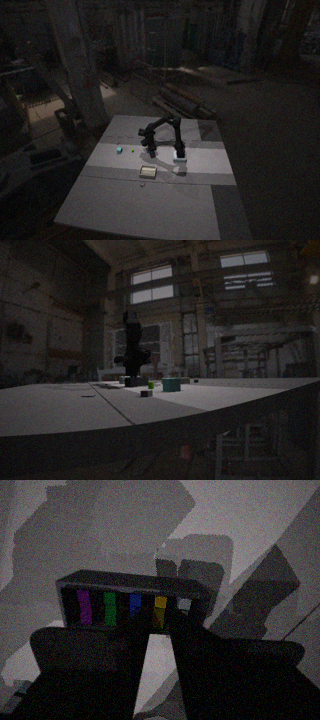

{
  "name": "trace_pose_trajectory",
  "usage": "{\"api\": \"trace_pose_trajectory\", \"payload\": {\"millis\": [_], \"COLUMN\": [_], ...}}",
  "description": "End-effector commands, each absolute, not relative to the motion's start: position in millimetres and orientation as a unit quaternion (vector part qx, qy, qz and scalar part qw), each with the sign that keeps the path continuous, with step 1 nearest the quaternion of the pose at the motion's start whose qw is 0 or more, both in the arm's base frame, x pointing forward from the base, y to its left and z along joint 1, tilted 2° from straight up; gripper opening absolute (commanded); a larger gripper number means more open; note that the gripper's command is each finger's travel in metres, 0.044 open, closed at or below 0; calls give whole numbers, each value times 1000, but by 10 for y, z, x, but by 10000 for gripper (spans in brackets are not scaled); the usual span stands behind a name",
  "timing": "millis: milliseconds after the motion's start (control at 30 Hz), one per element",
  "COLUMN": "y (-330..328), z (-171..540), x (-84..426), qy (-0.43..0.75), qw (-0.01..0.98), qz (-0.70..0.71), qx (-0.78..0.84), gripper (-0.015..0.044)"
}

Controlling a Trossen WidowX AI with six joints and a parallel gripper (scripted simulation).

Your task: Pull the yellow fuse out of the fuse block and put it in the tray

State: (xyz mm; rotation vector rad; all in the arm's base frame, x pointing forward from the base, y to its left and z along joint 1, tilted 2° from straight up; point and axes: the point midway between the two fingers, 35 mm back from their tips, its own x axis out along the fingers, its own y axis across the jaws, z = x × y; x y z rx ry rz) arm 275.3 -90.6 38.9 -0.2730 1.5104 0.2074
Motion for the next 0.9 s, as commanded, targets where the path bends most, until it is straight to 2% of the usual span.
{"api": "trace_pose_trajectory", "payload": {"millis": [0, 433, 867], "y": [-900, -904, -904], "z": [365, 378, 424], "x": [2747, 2747, 2748], "qy": [683, 683, 683], "qw": [714, 714, 714], "qz": [96, 94, 94], "qx": [-122, -123, -123], "gripper": [73, 0, 0]}}
